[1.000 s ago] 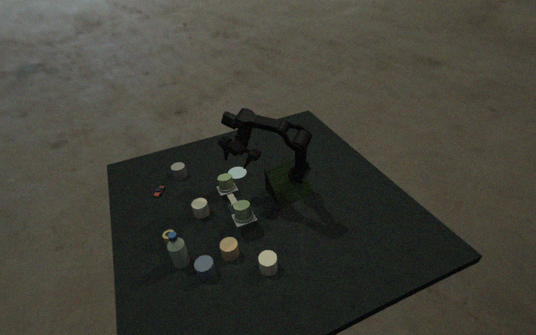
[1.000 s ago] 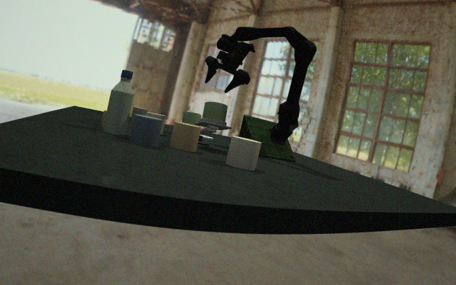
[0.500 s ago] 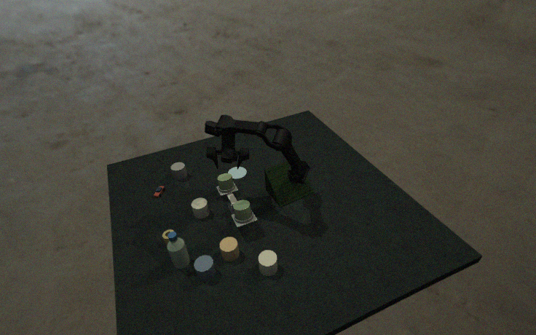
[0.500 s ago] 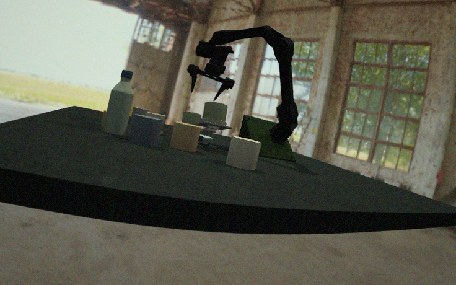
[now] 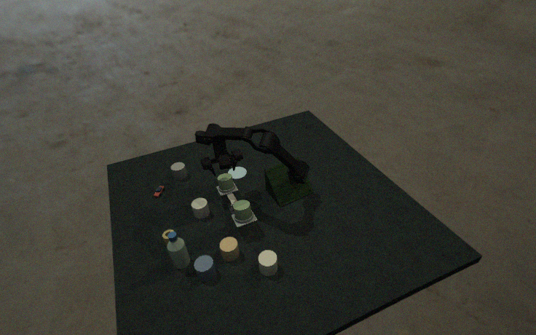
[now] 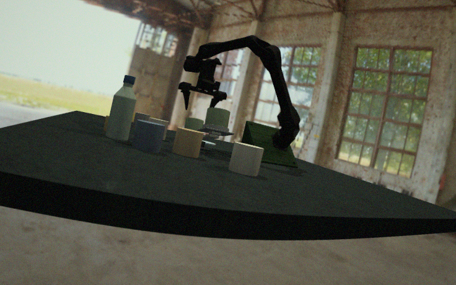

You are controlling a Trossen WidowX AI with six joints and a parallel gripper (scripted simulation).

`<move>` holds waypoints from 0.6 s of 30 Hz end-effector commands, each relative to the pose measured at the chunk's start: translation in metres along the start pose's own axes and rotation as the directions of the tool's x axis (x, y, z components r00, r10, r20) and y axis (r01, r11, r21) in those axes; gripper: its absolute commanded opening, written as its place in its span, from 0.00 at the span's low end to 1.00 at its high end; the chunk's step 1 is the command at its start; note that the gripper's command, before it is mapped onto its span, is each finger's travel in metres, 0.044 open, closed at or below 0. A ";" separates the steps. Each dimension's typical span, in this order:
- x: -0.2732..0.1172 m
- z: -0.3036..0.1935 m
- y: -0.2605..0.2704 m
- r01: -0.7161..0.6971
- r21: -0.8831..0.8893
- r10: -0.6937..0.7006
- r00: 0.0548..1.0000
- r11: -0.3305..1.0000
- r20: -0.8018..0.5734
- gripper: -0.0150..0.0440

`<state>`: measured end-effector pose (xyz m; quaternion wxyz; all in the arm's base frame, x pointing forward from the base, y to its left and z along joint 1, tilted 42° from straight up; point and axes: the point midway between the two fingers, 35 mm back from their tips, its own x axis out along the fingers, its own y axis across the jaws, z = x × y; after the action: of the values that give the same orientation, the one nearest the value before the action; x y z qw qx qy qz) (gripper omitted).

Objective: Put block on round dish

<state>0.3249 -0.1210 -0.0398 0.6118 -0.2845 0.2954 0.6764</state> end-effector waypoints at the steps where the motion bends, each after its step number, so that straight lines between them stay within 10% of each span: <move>1: 0.006 -0.001 -0.002 -0.001 -0.013 0.001 1.000 1.000 -0.008 1.00; 18: 0.032 -0.002 -0.003 -0.001 -0.014 0.001 1.000 1.000 -0.008 1.00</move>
<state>0.3266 -0.1062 -0.0614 0.6077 -0.2966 0.2932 0.6759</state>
